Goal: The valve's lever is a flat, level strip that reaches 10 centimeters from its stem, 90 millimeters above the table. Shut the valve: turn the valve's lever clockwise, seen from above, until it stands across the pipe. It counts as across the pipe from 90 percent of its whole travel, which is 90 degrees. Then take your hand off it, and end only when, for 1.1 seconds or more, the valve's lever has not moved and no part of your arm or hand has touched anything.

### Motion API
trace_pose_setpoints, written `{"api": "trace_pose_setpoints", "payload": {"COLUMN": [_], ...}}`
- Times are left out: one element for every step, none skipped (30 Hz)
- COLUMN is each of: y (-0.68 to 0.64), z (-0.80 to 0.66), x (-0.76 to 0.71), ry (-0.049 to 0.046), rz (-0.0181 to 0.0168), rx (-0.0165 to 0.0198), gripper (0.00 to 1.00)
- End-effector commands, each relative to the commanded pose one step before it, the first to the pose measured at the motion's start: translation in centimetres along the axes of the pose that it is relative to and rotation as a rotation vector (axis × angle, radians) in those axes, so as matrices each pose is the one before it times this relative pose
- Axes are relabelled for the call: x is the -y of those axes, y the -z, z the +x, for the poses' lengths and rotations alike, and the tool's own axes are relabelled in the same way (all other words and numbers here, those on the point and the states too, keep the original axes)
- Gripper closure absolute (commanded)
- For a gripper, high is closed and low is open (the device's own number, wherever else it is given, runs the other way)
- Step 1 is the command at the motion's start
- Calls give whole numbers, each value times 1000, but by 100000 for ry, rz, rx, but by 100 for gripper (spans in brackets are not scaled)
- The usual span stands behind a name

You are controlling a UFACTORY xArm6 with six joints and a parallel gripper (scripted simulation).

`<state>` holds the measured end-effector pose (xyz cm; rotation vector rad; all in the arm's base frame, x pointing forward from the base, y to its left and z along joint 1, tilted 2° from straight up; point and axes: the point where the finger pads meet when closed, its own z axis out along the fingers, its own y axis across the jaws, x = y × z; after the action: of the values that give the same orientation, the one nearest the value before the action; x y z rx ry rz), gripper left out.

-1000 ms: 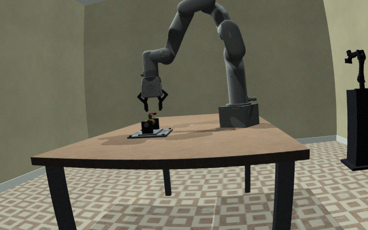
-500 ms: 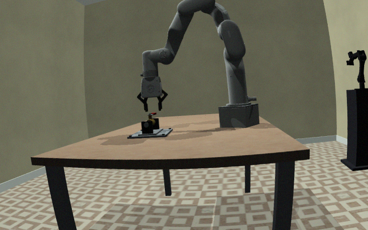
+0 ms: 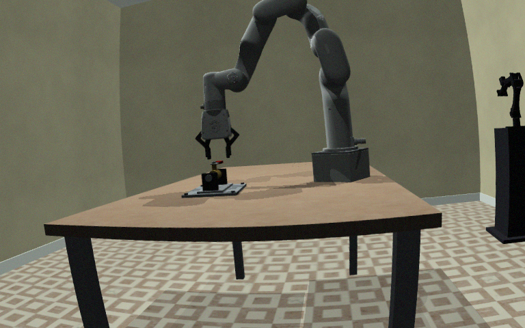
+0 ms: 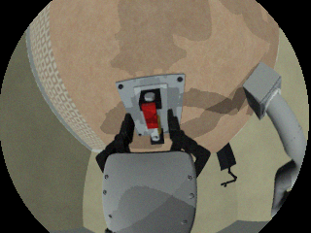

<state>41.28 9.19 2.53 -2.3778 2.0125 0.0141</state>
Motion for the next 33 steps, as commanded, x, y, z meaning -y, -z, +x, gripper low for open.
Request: {"api": "trace_pose_setpoints", "payload": {"y": [126,-2,-4,-6,-9,-12,-15,0,0,-18,-22,-26,-30,-34,-38,-42,-45,-49,-53,-56,-59,-62,-65,-67,0,0,-70,-72,-73,-74,-75,-75,-76], "z": [-14,0,0,0,0,0,0,0,0,0,0,0,0,0,0,0,0,0,0,0,0,0,0,0,0,0,0,0,0,0,0,0,0], "x": [145,0,0,0,0,0,0,0,0,0,0,0,0,0,0,0,0,0,0,0,0,0,0,0,0,0,0,0,0,0,0,0,0], "ry": [26,0,0,0,0,0,0,0,0,0,0,0,0,0,0,0,0,0,0,0,0,0,0,0,0,0,0,0,0,0,0,0,0], "rz": [396,0,0,0,0,0,0,0,0,0,0,0,0,0,0,0,0,0,0,0,0,0,0,0,0,0,0,0,0,0,0,0,0], "rx": [14,0,0,0,0,0,0,0,0,0,0,0,0,0,0,0,0,0,0,0,0,0,0,0,0,0,0,0,0,0,0,0,0], "gripper": [32,32,32,32,32,32,32,32,32,32,32,32,32,32,32,32,32,32,32,32,32,32,32,32,32,32,32,32,32,32,32,32,32]}}
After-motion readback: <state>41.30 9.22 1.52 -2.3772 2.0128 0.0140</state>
